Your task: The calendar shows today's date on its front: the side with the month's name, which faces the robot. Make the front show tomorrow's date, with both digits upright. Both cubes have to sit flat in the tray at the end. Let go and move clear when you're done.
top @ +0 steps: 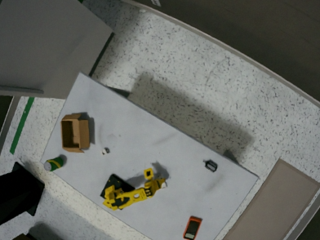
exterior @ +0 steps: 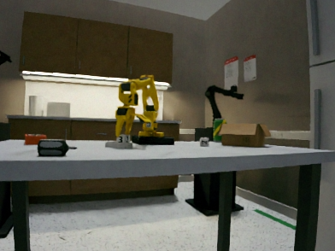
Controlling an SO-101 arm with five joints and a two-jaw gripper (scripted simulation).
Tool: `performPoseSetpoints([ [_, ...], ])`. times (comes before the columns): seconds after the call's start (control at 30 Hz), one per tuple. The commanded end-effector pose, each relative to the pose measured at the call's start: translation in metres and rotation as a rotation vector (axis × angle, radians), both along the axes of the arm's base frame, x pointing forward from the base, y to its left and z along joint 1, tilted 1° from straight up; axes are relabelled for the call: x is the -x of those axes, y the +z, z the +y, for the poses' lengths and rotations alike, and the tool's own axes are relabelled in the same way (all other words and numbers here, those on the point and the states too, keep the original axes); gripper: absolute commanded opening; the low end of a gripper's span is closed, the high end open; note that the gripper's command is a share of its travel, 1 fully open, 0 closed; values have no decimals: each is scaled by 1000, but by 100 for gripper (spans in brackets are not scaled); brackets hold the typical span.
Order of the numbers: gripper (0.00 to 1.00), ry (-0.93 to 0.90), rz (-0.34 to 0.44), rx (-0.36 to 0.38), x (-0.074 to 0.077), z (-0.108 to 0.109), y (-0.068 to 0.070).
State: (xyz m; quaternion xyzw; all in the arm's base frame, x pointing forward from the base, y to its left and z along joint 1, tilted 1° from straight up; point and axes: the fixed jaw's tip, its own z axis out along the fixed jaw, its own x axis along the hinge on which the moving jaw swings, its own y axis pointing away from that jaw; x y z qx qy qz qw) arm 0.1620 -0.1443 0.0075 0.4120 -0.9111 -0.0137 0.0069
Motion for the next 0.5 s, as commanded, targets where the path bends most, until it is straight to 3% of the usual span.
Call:
performPoseSetpoints([
  [0.0, 36, -5, -16, 13, -3, -2, 11],
  [0.23, 36, -5, -16, 13, -2, -1, 34],
  [0.47, 36, -5, -16, 13, -1, 0, 42],
])
